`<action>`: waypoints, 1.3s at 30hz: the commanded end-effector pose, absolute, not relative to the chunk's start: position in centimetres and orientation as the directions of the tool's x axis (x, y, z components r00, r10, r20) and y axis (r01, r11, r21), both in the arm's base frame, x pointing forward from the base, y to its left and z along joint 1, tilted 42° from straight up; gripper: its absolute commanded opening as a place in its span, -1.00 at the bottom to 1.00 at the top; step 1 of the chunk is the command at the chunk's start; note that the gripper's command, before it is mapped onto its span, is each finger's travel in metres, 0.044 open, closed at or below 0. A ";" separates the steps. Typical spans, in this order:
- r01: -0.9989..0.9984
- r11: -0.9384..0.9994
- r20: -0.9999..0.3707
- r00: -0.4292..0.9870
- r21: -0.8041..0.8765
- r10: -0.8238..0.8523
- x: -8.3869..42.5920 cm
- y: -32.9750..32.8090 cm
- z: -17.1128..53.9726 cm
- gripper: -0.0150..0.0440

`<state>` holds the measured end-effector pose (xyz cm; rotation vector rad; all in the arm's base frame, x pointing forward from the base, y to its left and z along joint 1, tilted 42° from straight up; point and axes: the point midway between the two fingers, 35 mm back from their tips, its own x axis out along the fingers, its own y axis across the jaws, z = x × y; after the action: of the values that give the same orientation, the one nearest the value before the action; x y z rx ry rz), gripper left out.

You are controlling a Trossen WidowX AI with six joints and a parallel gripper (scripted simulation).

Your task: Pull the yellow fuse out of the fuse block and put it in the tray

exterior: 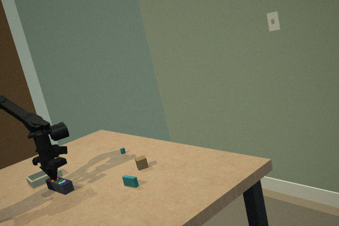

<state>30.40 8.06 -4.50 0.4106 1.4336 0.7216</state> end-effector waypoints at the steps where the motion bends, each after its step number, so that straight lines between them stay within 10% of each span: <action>1: -0.201 0.727 -0.745 -0.019 0.656 0.667 30.4 8.1 -4.5 -0.49; 39: -0.200 0.727 -0.744 -0.019 0.657 0.668 30.5 6.9 -3.2 -0.49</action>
<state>30.48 7.06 -3.34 0.4151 1.4348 0.7230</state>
